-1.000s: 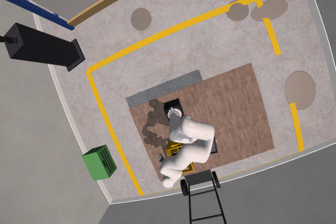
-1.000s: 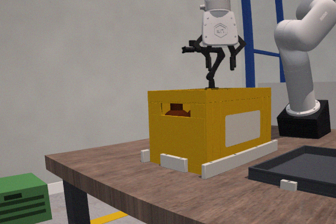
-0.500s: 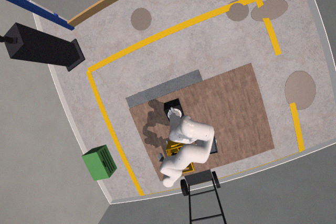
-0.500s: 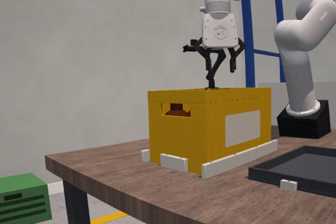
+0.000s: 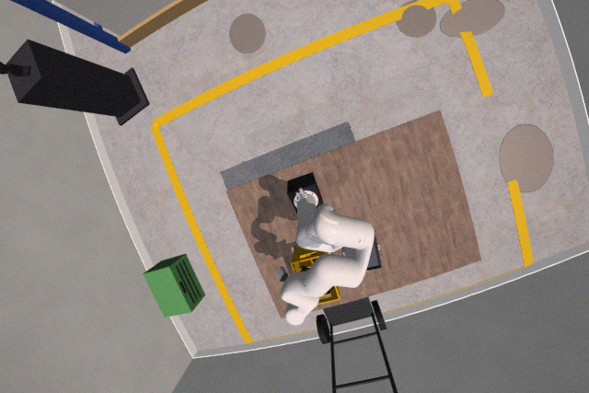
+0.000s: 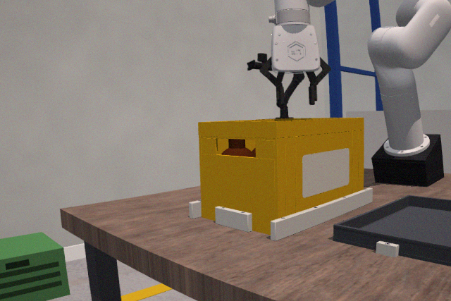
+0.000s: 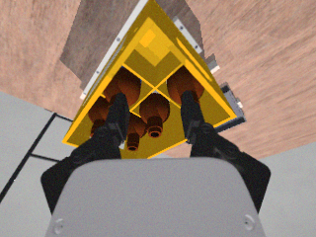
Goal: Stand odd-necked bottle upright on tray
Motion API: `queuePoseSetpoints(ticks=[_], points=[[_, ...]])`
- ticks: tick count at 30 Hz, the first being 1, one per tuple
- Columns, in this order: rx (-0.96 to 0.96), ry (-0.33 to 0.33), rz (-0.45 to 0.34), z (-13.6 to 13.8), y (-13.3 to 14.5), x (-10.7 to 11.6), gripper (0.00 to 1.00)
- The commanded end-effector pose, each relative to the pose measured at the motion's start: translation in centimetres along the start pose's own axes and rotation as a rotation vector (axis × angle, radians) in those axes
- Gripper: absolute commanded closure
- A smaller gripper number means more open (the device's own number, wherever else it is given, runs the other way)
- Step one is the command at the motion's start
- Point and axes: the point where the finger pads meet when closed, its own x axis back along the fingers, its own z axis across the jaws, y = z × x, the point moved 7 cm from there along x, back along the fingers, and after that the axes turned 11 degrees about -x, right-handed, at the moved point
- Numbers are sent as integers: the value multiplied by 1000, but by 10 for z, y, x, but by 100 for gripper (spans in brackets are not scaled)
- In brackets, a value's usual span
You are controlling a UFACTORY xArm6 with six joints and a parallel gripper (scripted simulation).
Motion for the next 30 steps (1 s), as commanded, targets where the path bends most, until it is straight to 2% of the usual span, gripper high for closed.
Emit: queuePoseSetpoints(ticks=[1, 17, 30], points=[[1, -3, -1, -1, 0, -5, 35], [1, -3, -1, -1, 0, -18, 35], [1, -3, -1, -1, 0, -21, 35]])
